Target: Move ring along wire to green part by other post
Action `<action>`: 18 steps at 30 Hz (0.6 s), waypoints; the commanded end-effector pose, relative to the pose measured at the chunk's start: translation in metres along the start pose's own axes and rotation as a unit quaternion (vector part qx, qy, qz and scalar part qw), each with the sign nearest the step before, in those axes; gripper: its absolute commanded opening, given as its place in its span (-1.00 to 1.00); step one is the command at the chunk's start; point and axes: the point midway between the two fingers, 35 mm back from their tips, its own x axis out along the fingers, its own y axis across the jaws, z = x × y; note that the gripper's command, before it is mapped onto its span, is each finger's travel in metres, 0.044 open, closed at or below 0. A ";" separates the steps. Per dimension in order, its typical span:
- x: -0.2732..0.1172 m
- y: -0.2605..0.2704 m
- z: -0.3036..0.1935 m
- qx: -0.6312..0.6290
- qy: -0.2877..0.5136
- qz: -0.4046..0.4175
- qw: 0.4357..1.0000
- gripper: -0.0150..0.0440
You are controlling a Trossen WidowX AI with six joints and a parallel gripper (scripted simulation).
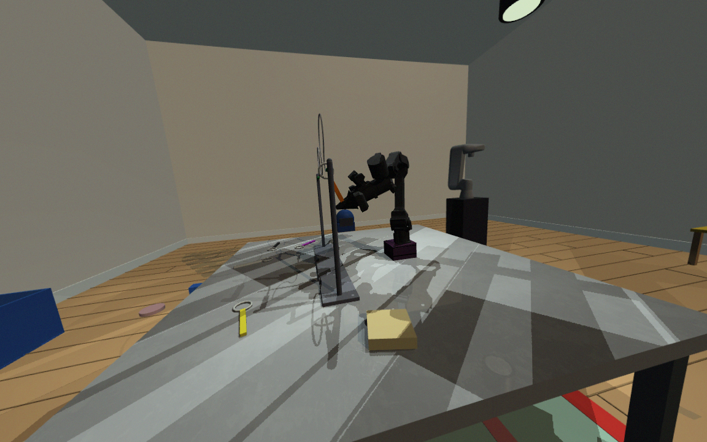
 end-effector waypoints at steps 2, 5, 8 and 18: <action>-0.002 0.011 0.000 0.021 0.004 0.012 1.000 -1.00; -0.003 0.016 0.001 0.028 0.004 0.015 1.000 -1.00; -0.004 0.020 0.001 0.032 0.005 0.017 0.999 -1.00; -0.005 0.031 0.002 0.039 0.006 0.020 0.999 -1.00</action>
